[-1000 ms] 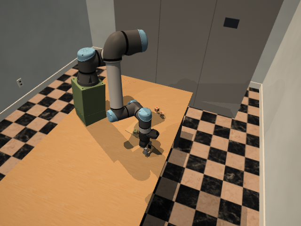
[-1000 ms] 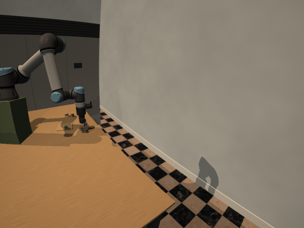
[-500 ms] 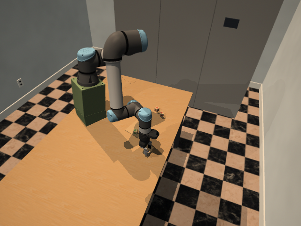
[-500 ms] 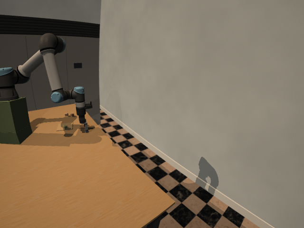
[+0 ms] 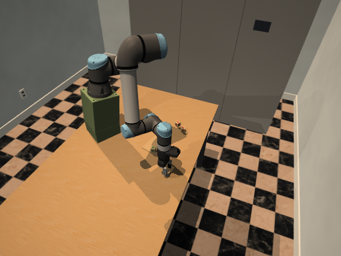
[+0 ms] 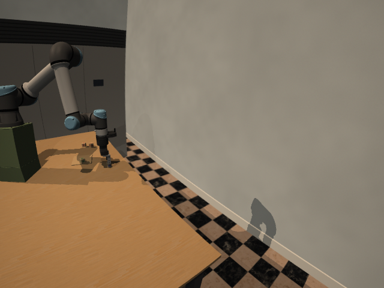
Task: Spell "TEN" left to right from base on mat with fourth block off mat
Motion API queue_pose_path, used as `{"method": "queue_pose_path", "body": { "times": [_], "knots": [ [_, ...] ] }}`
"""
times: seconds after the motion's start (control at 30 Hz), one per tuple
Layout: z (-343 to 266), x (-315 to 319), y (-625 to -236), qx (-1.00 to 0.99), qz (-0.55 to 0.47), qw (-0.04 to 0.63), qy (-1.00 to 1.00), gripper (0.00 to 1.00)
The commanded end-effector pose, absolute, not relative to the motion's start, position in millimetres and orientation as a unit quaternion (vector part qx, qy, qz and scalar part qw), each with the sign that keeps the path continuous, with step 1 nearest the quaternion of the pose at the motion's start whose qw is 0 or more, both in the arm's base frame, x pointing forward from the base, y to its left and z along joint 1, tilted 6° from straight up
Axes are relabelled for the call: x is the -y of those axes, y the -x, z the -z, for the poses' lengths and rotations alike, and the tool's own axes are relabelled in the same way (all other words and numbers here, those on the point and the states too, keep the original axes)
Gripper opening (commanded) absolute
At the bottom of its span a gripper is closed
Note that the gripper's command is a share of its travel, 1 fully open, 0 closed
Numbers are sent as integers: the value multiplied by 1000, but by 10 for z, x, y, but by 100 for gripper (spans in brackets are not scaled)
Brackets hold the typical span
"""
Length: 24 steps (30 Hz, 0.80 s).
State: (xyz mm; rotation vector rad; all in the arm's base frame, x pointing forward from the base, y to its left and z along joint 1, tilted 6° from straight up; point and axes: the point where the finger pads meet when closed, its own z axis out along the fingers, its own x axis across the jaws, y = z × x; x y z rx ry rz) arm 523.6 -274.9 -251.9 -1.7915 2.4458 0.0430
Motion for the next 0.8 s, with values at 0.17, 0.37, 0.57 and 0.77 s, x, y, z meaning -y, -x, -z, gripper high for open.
{"method": "queue_pose_path", "body": {
  "times": [0.17,0.37,0.57,0.77],
  "knots": [
    [2512,2755,-5241,-805,-13,55,590,100],
    [2525,2754,-5242,-805,-13,55,590,100],
    [2608,2746,-5248,-805,-13,55,590,100],
    [2695,2739,-5255,-805,-13,55,590,100]
  ]
}}
